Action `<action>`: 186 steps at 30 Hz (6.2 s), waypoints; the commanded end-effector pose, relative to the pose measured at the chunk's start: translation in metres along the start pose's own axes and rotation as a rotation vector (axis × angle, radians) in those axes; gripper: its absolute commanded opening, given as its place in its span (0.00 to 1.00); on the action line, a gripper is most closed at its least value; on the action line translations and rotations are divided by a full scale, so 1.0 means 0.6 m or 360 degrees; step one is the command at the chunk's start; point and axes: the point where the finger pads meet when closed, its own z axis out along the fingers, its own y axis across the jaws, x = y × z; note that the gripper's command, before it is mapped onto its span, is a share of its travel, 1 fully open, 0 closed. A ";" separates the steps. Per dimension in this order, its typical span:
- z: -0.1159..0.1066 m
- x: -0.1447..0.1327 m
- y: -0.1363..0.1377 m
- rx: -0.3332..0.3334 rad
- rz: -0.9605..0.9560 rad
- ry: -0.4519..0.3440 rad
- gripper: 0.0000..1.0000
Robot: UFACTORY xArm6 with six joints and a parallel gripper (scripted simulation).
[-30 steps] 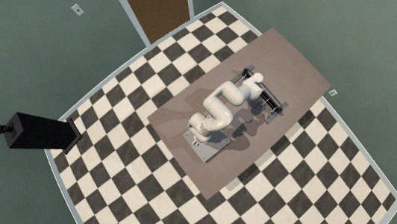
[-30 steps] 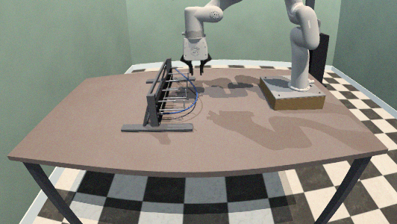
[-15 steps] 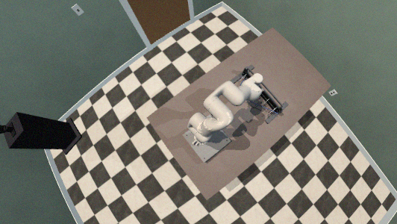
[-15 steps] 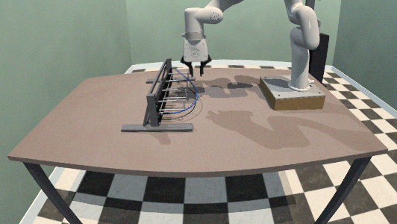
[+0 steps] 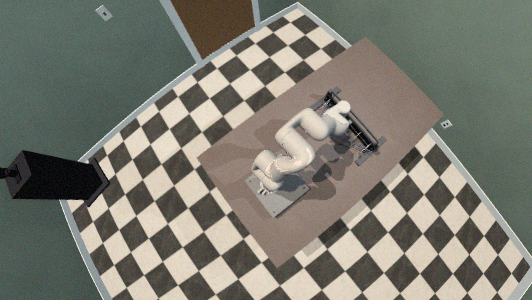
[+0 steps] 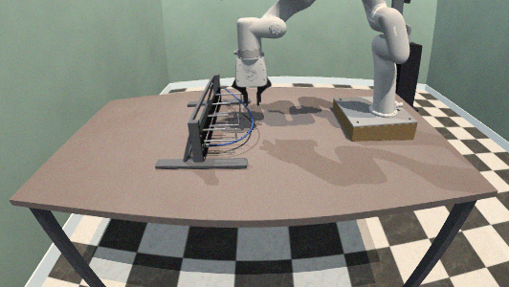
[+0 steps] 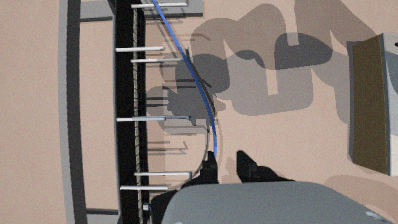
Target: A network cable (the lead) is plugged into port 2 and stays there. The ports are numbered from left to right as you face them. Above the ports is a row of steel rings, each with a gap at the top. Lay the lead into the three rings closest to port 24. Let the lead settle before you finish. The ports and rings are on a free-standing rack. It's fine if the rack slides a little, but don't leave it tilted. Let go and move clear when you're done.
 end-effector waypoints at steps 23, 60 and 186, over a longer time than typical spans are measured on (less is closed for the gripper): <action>0.091 -0.001 -0.004 0.0008 0.0000 -0.0001 0.33; 0.103 -0.001 -0.007 0.0008 0.0000 -0.0001 0.33; 0.138 -0.001 -0.007 0.0008 0.0000 -0.0001 0.00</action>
